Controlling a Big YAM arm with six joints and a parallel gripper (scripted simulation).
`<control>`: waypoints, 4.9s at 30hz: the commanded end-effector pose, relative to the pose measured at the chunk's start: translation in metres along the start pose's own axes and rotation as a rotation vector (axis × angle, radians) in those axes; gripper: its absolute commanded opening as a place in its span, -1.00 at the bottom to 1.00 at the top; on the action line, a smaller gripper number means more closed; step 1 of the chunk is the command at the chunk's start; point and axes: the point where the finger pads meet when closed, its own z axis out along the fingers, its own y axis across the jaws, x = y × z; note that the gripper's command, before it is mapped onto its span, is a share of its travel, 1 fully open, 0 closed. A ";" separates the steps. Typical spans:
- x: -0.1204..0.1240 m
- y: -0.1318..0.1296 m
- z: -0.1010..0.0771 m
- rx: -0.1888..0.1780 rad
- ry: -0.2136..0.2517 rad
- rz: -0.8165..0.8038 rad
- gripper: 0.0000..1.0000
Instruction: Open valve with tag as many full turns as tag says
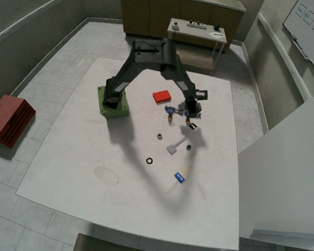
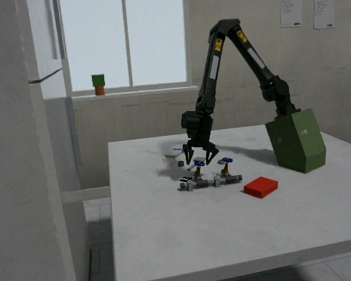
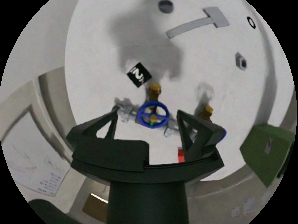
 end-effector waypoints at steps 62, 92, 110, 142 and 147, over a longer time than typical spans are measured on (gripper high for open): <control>-0.002 0.002 0.007 0.027 0.008 -0.924 -1.00; -0.002 0.002 0.007 0.027 0.008 -0.982 -1.00; -0.002 0.002 0.007 0.026 0.008 -0.982 1.00; -0.002 -0.002 0.007 0.040 -0.009 0.161 1.00; -0.002 -0.002 0.007 0.040 -0.009 0.167 1.00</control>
